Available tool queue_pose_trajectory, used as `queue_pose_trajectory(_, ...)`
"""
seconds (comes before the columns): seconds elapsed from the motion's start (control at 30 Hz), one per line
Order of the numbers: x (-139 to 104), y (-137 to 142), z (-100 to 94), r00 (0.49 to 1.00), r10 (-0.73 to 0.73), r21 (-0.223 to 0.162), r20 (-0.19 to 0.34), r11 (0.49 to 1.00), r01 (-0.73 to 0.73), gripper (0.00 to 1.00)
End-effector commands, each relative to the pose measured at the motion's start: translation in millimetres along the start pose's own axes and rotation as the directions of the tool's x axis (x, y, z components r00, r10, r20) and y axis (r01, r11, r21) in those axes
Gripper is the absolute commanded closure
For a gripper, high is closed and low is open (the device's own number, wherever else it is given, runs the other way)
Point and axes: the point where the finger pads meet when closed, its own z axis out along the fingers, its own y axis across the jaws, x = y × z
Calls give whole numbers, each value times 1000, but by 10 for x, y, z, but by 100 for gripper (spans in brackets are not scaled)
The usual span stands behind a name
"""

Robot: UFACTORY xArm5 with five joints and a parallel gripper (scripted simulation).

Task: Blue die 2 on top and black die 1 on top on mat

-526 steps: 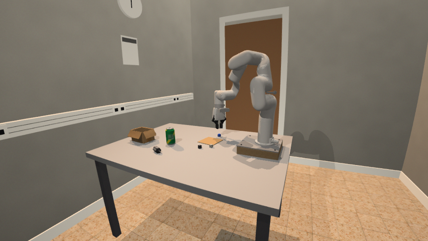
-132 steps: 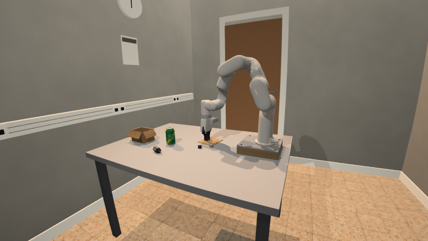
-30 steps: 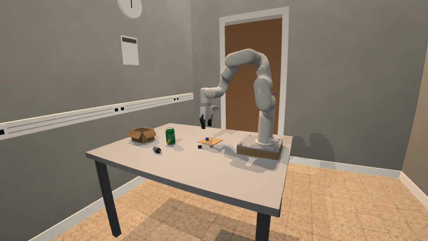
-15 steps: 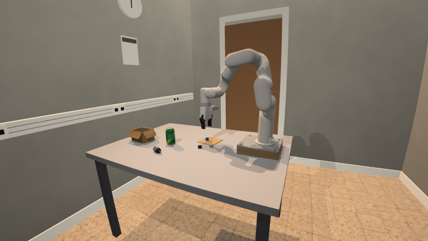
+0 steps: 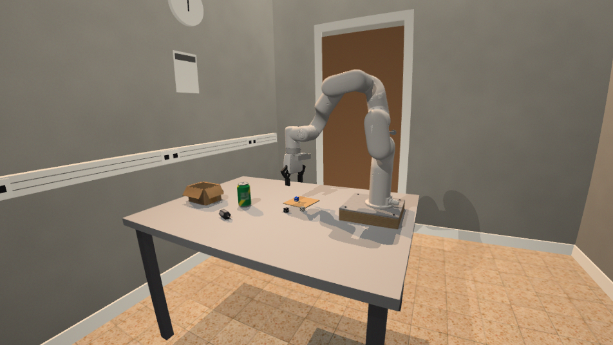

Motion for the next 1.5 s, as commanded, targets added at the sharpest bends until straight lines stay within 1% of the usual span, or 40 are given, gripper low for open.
queue_pose_trajectory(0.0,29,121,3,989,151,-1,4,989,-151,0)
queue_pose_trajectory(0.03,46,163,9,979,201,-1,4,979,-201,0)
queue_pose_trajectory(0.13,48,169,10,978,209,-1,4,978,-209,0)
queue_pose_trajectory(0.2,90,267,24,945,326,-1,4,945,-326,0)
queue_pose_trajectory(0.23,92,270,24,944,330,-1,4,944,-330,0)
queue_pose_trajectory(0.37,139,373,40,894,448,-1,4,894,-448,0)
queue_pose_trajectory(0.4,141,378,40,891,454,-1,4,891,-454,0)
queue_pose_trajectory(0.43,161,420,47,866,501,-1,4,866,-501,0)
queue_pose_trajectory(0.47,167,432,49,857,515,-1,4,857,-515,0)
queue_pose_trajectory(0.6,219,533,64,784,621,-1,5,784,-621,0)
queue_pose_trajectory(0.7,223,542,65,777,630,-1,5,777,-630,0)
queue_pose_trajectory(0.73,253,596,74,730,683,-1,5,730,-683,0)
queue_pose_trajectory(0.77,274,634,79,695,719,-1,5,695,-719,0)
queue_pose_trajectory(0.87,306,691,88,639,769,-1,5,639,-769,0)
queue_pose_trajectory(0.9,312,701,90,630,777,-1,5,630,-777,0)
queue_pose_trajectory(0.93,333,736,96,592,806,-1,6,592,-806,0)
queue_pose_trajectory(0.97,341,750,98,577,817,-1,6,577,-817,0)
queue_pose_trajectory(1.0,359,780,102,544,839,-1,6,544,-839,0)
queue_pose_trajectory(1.17,427,886,120,417,909,-2,6,417,-909,0)
queue_pose_trajectory(1.23,427,886,120,417,909,-2,6,417,-909,0)
queue_pose_trajectory(1.3,478,963,132,318,948,-2,7,318,-948,0)
queue_pose_trajectory(1.33,493,984,136,289,957,-2,7,290,-957,0)
queue_pose_trajectory(1.37,502,996,138,272,962,-2,7,272,-962,0)
queue_pose_trajectory(1.4,519,1022,142,238,971,-3,7,238,-971,0)
queue_pose_trajectory(1.43,523,1027,143,231,973,-3,7,231,-973,0)
queue_pose_trajectory(1.47,543,1054,148,193,981,-3,7,193,-981,0)
